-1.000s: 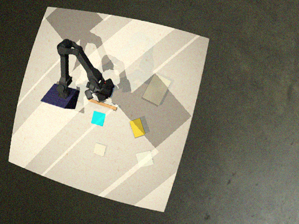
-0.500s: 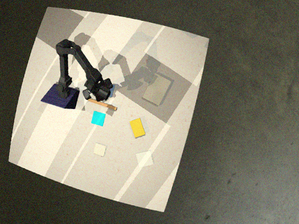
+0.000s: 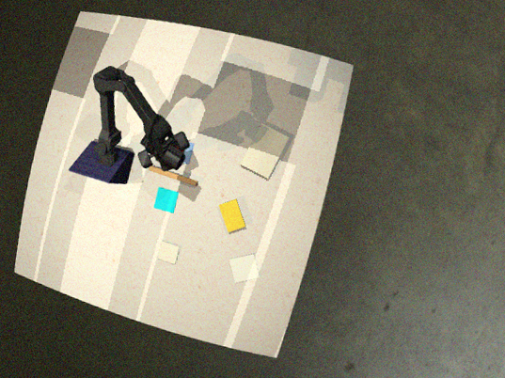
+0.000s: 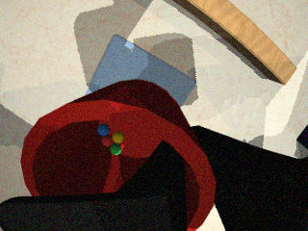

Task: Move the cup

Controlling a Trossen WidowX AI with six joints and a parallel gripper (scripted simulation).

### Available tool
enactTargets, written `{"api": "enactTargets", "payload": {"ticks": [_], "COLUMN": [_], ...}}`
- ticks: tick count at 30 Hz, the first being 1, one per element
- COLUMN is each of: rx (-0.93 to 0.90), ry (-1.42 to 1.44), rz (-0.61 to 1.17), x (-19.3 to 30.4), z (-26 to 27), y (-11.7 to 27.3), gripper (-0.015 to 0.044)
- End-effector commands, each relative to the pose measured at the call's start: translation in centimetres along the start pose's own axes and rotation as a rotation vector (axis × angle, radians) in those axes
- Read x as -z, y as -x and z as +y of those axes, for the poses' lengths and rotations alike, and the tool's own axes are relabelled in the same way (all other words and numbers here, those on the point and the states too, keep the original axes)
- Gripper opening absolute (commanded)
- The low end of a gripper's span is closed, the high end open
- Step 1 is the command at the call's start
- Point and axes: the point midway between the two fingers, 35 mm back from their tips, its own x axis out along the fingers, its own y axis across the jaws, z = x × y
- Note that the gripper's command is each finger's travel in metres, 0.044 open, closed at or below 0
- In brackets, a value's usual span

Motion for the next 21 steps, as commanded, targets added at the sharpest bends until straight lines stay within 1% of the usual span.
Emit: {"api": "enactTargets", "payload": {"ticks": [1,12,21], "rx": [0.0,0.001,0.002], "ry": [-0.001,0.0,0.004], "rz": [0.0,0.0,-0.005], "x": [0.0,-0.1,-1.5], "z": [0.0,-0.1,-1.2], "y": [0.0,0.0,0.1], "gripper": [0.0,0.0,0.0]}}
